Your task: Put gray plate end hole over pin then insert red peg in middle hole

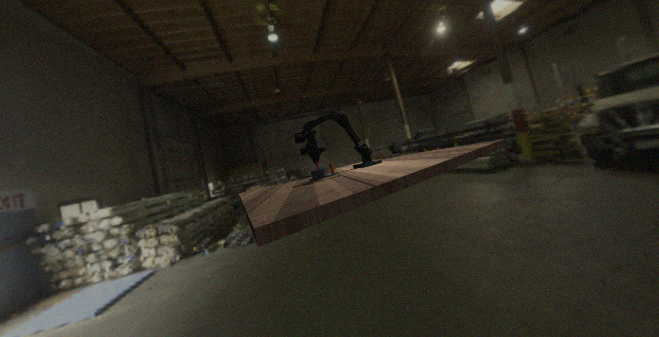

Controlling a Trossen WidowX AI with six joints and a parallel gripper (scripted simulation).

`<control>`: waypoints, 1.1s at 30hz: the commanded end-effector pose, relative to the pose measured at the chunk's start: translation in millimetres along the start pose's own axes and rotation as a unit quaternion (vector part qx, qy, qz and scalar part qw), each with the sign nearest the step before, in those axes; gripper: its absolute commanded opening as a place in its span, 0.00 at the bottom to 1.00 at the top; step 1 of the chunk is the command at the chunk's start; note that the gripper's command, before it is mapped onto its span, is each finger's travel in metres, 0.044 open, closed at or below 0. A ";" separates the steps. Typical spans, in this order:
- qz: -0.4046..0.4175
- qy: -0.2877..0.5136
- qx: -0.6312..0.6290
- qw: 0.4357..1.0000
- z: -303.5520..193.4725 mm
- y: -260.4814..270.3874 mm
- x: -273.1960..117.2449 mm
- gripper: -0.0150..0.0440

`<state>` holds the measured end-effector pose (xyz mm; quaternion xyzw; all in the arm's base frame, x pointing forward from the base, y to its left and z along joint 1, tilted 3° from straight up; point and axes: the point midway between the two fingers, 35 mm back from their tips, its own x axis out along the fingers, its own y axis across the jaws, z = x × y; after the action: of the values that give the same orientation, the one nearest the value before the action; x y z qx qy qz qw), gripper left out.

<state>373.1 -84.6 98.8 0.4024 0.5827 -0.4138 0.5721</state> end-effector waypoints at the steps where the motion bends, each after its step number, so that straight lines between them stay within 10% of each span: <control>1: 0.000 0.000 0.000 1.000 0.0 0.0 0.0 0.25; 8: 0.000 0.000 0.000 1.000 0.0 0.0 0.0 0.25; 14: 0.000 0.000 0.000 1.000 0.0 0.0 0.0 0.51; 33: -0.002 -0.001 -0.003 1.000 -1.5 -0.5 -6.0 0.51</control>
<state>371.9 -83.2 101.7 0.4009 0.5853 -0.4138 0.5704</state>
